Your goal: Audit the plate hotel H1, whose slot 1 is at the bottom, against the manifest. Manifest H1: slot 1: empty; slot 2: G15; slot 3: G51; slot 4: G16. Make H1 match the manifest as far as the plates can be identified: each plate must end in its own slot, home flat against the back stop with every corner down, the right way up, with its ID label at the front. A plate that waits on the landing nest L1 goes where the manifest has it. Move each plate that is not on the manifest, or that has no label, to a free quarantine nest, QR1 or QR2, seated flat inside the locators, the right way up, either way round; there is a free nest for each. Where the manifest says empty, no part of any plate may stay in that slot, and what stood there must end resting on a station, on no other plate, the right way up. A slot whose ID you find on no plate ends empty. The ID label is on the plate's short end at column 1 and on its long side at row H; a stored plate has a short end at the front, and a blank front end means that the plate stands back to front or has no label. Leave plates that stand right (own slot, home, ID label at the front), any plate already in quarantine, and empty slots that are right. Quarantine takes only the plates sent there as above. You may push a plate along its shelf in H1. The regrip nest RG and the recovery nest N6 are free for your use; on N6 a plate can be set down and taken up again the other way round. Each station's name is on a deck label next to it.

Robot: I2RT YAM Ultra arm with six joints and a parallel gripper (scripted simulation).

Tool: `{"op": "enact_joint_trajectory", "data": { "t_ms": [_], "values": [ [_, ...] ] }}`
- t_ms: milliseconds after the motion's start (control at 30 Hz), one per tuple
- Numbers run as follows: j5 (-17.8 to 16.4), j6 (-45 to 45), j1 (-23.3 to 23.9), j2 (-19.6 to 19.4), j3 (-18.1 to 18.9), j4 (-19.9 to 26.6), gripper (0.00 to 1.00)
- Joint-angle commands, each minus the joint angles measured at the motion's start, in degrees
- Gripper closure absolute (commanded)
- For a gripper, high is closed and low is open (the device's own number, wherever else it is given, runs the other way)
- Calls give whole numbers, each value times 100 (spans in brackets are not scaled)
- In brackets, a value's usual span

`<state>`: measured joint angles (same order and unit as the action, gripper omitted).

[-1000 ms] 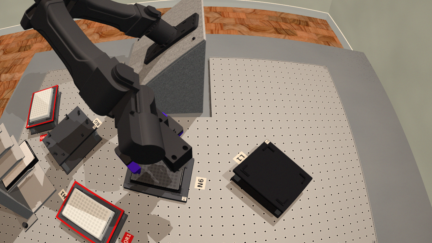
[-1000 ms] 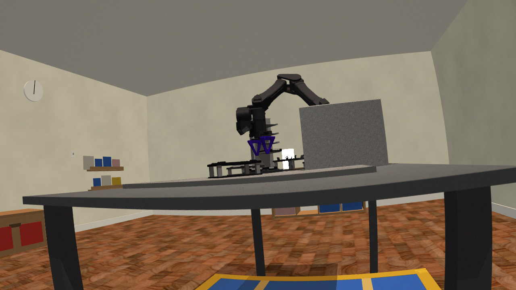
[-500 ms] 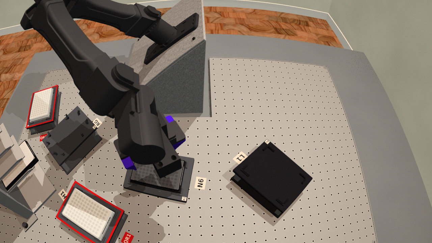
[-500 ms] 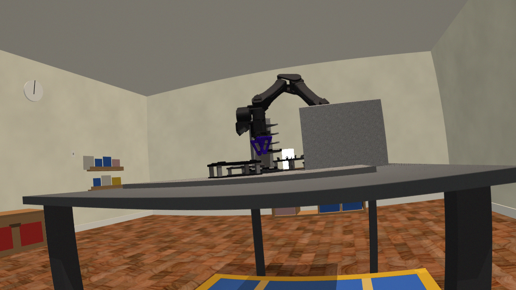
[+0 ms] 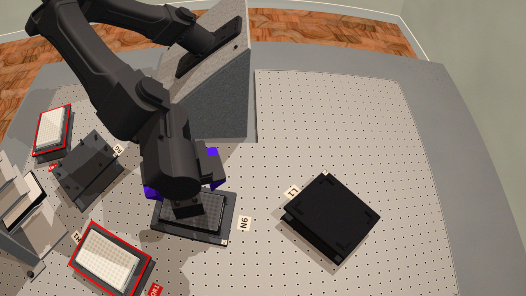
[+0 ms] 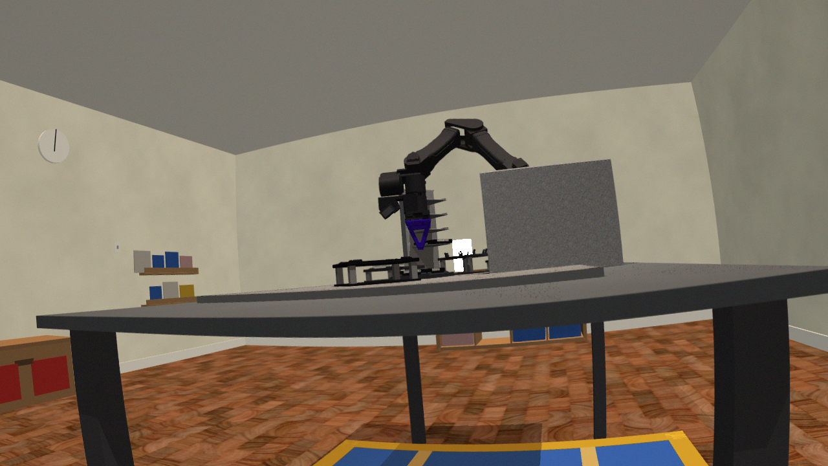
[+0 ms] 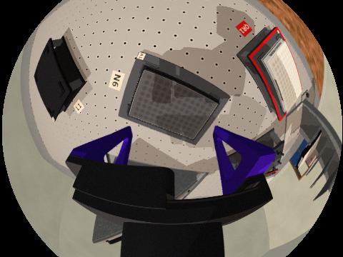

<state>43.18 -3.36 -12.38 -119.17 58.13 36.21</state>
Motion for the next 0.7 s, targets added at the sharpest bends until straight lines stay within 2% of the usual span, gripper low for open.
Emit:
{"op": "enact_joint_trajectory", "data": {
  "t_ms": [0, 667],
  "values": [
    [-5, 571, -42, 32, 11, 2, 0],
    [-5, 2634, -42, 32, 11, 2, 0]
  ]
}}
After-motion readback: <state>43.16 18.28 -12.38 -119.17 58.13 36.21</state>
